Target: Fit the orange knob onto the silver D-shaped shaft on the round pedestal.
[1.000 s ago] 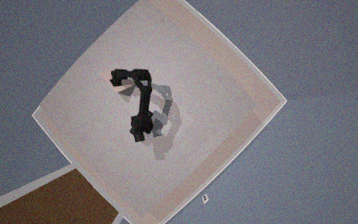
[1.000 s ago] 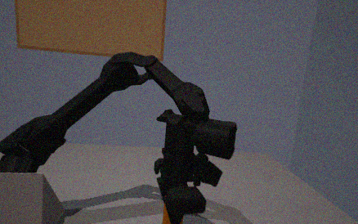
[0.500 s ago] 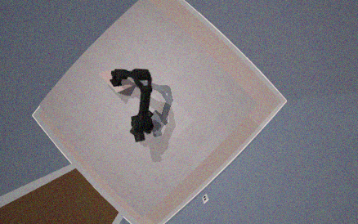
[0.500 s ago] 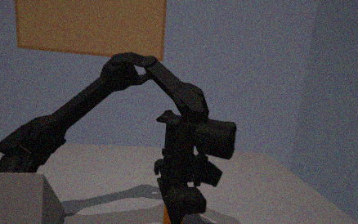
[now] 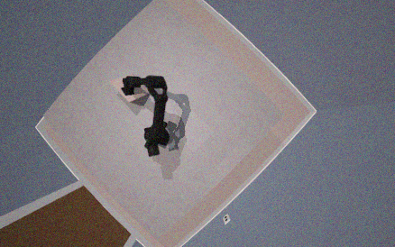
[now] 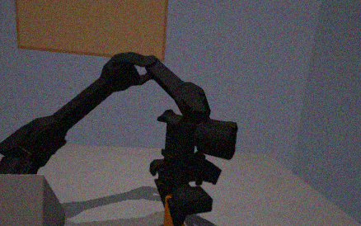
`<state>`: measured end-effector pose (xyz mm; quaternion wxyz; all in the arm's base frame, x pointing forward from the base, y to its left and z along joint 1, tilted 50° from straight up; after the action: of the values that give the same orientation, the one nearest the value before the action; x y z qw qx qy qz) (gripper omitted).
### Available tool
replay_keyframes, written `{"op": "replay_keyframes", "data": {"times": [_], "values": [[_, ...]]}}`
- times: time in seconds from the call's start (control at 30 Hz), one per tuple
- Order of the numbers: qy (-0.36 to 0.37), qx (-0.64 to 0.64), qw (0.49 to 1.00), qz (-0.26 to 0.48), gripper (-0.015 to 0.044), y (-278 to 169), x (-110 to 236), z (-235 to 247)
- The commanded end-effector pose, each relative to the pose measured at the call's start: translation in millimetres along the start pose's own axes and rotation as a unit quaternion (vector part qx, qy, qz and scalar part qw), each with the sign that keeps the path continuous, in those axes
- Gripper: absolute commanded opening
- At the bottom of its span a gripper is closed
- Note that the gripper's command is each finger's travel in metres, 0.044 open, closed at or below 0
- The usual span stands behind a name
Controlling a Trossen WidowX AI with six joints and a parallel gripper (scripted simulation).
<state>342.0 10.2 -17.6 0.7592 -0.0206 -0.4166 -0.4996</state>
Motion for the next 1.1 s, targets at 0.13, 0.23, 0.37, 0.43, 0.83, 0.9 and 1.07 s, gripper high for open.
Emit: {"op": "replay_keyframes", "data": {"times": [0.13, 0.23, 0.37, 0.43, 0.83, 0.9, 1.07], "values": [[-0.001, 0.031, 1.000, -0.001, 0.0000, 0.2, -2.0, -3.0], [-0.001, 0.031, 1.000, -0.001, 0.0000, 0.9, -2.7, -2.6], [-0.001, 0.031, 1.000, -0.001, 0.0000, 0.5, -3.0, -1.8], [-0.001, 0.031, 1.000, -0.001, 0.0000, 0.1, -3.0, -1.3], [-0.001, 0.031, 1.000, -0.001, 0.0000, 0.3, 1.6, 0.8], [-0.001, 0.044, 0.999, -0.001, 0.0000, 0.3, 1.8, 0.8], [-0.001, 0.130, 0.991, -0.001, 0.0000, 0.8, 2.2, -0.2]]}}
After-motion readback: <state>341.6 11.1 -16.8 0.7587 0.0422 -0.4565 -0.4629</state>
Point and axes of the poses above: the point midway between the two fingers, 35 mm back from their tips, its own x axis back along the fingers, its own z axis across the jaws, y = z × x, the point moved 4 cm from there along x, back along the fingers, and after that the axes turned 12 degrees about x, right-handed, at the moved point
